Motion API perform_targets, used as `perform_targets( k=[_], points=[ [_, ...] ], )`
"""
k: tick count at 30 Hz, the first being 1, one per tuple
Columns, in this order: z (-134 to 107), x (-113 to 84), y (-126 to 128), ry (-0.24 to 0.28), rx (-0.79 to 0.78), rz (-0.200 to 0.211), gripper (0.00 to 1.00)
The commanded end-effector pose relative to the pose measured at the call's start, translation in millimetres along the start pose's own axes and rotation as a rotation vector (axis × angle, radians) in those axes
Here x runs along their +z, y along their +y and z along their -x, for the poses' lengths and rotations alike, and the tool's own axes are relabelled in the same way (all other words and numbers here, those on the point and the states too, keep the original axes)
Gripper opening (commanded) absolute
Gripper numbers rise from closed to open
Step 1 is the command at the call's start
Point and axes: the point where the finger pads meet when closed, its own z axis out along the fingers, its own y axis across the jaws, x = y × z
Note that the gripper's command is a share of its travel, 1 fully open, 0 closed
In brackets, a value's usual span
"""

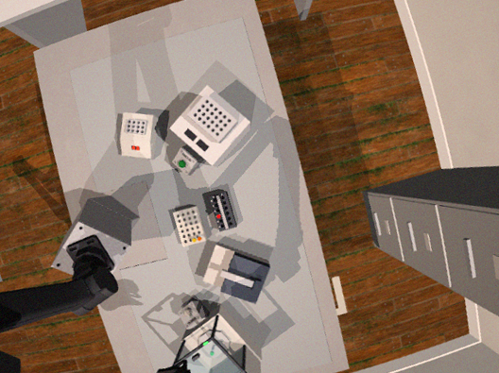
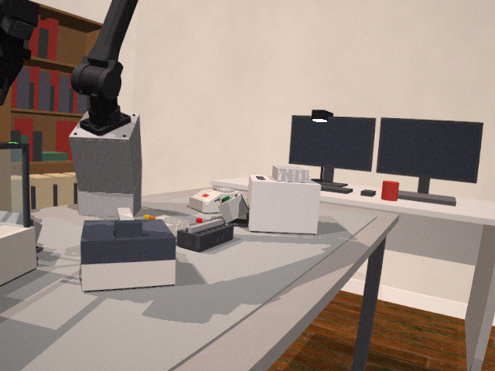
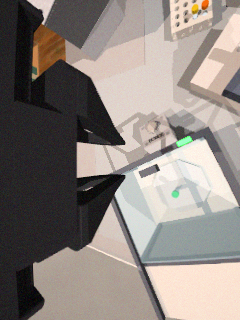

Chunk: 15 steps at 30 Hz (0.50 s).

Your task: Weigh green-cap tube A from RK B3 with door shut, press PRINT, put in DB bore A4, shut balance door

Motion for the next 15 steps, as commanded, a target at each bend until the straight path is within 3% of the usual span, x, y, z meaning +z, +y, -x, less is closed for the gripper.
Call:
perform_targets(
  k=[1,10,13,14,15],
  points=[
    [16.9,-7.4,-22.5,0.007,-0.183,0.011,0.3],
    [23.7,-4.6,-37.8,0.079,-0.437,0.075,0.3],
    [23.7,-4.6,-37.8,0.079,-0.437,0.075,0.3],
    [11.5,2.9,-23.1,0.087,-0.421,0.105,0.3],
    [11.1,2.8,-22.9,0.088,-0.42,0.105,0.3]
  ],
)
